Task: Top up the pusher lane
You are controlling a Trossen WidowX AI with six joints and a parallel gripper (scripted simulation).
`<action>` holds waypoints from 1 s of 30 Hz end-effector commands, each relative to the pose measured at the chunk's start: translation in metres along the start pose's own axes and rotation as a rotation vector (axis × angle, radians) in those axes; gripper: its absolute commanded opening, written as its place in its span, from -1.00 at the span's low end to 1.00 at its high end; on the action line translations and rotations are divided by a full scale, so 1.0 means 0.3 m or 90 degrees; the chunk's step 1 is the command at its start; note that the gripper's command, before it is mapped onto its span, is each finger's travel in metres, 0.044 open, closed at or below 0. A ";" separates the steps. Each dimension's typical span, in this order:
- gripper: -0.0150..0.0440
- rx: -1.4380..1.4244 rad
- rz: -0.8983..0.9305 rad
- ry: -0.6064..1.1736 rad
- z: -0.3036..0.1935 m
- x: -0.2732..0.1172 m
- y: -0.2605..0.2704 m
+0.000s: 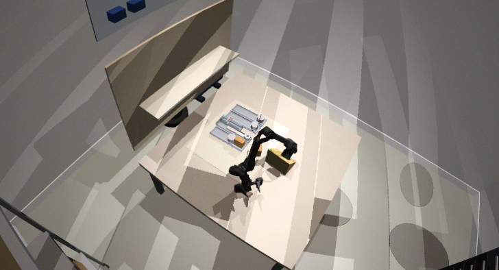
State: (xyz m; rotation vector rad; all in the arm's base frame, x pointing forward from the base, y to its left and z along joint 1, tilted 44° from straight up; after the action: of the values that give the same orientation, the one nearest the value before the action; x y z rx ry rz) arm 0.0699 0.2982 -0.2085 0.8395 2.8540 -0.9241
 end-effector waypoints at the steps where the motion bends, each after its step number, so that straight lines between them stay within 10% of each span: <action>1: 0.95 -0.002 0.004 -0.005 -0.002 -0.001 0.002; 16: 1.00 -0.170 0.098 -0.558 -0.131 -0.225 -0.011; 30: 1.00 -0.252 -0.349 -1.054 -0.381 -0.608 -0.265</action>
State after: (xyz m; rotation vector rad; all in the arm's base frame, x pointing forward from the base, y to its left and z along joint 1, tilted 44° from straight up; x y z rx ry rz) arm 0.1881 0.2273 -0.0660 -0.4249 1.6176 -0.5380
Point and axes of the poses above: the point midway between the two fingers, 35 mm back from their tips, its own x axis out along the fingers, its own y axis across the jaws, z = x × y, the point moved 7 cm from there along -x, back along the fingers, and after that the axes turned 2 degrees about -x, right-handed, at the moved point
